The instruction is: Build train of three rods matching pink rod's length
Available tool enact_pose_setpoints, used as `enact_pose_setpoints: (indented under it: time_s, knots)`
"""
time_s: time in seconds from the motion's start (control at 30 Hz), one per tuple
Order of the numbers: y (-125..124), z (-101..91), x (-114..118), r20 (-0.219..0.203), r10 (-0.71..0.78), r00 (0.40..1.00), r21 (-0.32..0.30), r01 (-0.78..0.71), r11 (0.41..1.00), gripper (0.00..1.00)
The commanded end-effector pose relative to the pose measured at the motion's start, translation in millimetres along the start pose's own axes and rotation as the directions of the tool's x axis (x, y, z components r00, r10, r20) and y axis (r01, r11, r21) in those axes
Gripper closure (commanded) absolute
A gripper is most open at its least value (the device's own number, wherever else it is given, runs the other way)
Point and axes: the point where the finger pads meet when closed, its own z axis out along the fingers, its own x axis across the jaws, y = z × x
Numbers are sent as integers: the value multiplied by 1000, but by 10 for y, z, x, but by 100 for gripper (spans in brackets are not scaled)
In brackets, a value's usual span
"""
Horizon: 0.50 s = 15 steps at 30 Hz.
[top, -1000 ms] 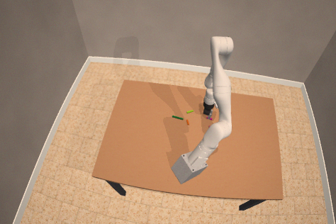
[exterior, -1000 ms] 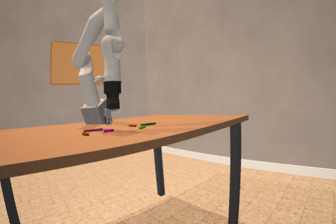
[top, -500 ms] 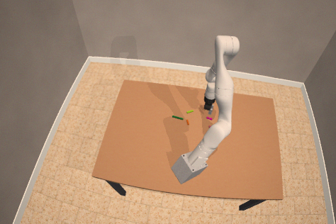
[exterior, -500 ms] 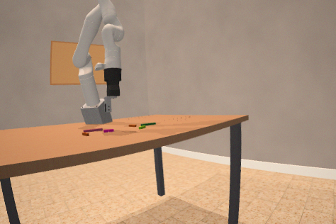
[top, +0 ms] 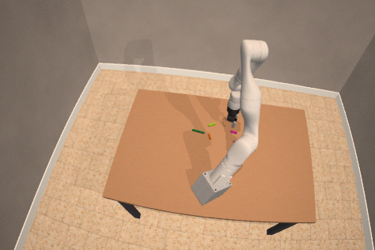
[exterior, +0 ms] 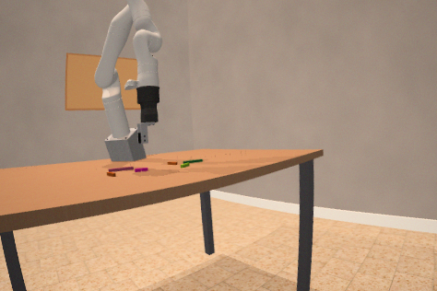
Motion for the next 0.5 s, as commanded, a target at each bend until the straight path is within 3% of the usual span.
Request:
enact_pose_setpoints:
  time_s: [0.0,0.27,0.33,0.4,0.47]
  knots:
    - [4,-3,-3,1,0,1000,-1,0,1000,0]
    - [12,-2,-5,1,-5,1000,-1,5,1000,0]
    - [169,18,-44,2,-93,996,0,93,996,0]
    - [169,18,-44,2,-93,996,0,93,996,0]
    - [516,65,-97,3,-276,961,3,276,961,0]
